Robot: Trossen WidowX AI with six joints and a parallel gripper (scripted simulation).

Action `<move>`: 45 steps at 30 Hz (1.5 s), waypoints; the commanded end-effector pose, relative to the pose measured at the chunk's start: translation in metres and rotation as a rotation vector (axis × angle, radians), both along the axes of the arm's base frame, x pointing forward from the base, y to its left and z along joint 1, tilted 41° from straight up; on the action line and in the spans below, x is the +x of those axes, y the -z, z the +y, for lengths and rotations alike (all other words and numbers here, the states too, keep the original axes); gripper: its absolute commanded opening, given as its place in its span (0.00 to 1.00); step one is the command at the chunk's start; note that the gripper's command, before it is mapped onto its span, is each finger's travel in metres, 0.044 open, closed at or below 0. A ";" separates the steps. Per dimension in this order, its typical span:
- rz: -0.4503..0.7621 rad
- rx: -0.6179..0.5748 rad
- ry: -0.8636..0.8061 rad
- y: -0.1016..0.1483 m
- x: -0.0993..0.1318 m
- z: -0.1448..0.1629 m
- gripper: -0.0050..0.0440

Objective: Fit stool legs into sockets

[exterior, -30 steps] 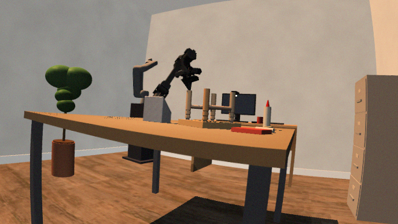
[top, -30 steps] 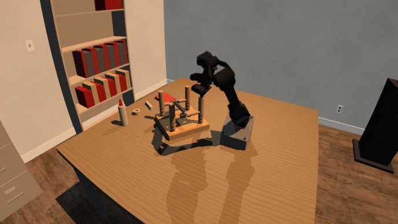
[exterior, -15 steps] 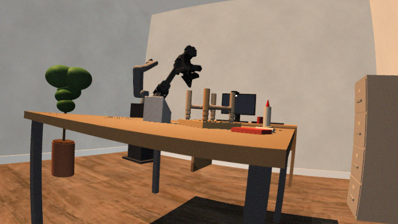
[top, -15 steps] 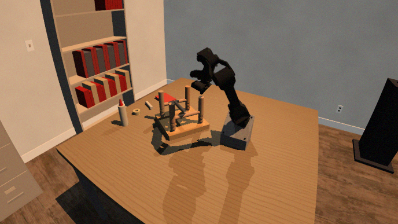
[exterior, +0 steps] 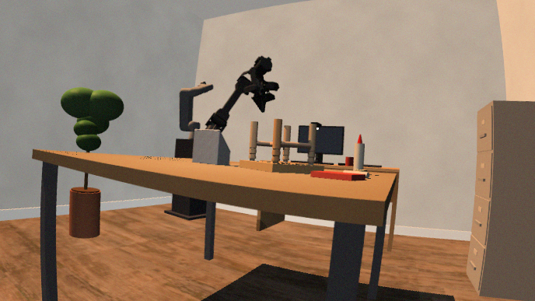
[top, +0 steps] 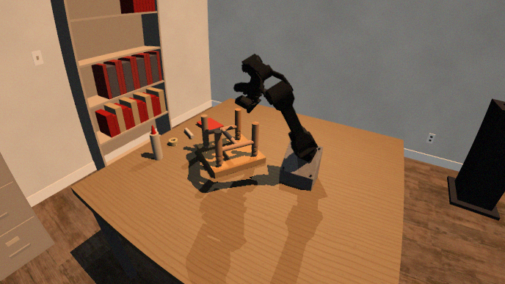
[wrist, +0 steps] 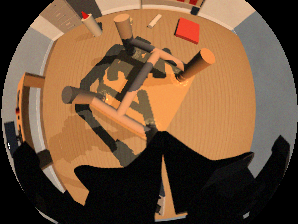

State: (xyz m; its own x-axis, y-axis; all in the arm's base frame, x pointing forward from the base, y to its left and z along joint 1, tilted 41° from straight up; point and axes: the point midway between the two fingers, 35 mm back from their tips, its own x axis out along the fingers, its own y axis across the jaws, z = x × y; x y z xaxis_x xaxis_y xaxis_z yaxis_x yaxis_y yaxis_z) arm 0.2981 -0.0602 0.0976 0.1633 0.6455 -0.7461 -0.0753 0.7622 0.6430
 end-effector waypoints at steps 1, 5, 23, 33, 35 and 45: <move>-0.023 -0.005 -0.018 -0.010 0.041 0.002 0.10; -0.042 -0.007 -0.031 -0.017 0.079 0.009 0.10; -0.108 0.018 -0.092 -0.034 0.197 0.071 0.10; -0.110 0.020 -0.094 -0.033 0.200 0.076 0.10; -0.110 0.020 -0.094 -0.029 0.199 0.079 0.10; -0.107 0.021 -0.095 -0.015 0.195 0.091 0.10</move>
